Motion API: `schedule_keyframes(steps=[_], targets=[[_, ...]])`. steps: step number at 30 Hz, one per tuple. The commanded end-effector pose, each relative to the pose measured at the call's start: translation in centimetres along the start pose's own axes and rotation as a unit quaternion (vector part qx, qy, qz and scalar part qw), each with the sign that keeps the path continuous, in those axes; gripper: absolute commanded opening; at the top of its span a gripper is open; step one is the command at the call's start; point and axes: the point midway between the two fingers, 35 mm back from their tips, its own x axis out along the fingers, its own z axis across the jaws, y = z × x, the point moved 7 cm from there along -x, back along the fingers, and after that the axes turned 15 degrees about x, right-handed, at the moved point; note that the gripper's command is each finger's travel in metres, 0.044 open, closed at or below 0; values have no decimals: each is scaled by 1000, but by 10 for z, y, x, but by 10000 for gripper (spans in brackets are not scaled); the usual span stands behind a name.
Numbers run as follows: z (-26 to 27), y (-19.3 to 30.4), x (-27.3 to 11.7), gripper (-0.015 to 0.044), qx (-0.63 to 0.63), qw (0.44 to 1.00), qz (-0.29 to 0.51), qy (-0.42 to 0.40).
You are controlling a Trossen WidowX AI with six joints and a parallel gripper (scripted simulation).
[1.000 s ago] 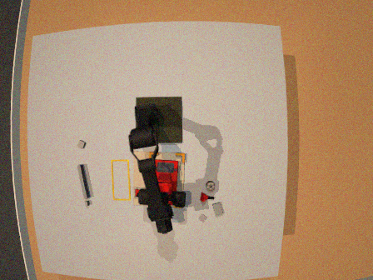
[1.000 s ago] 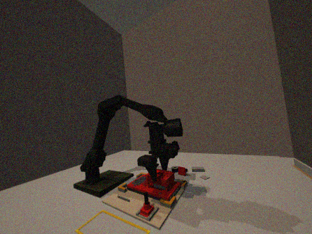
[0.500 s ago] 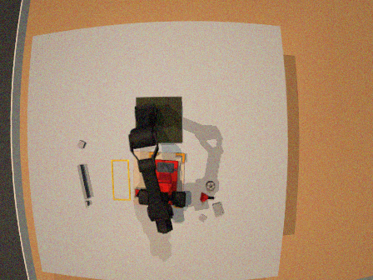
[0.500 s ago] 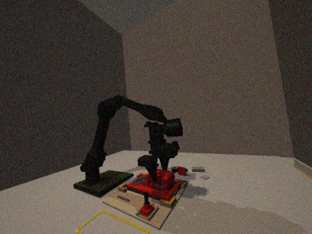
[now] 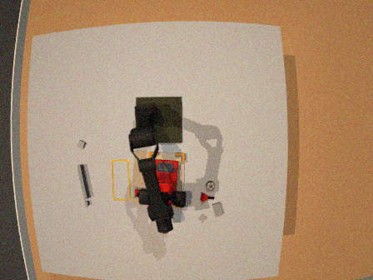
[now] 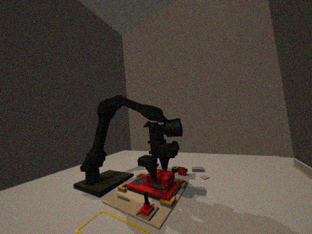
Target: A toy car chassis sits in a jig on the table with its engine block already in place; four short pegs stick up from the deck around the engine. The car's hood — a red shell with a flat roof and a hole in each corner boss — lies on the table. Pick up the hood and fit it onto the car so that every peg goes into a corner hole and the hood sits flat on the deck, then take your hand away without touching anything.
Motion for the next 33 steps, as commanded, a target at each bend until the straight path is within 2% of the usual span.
schedule_keyframes(steps=[1, 33], targets=[[0, 0, 1, 0, 2, 1000, -1, -1], [0, 0, 13, 0, 2, 1000, -1, -1]])
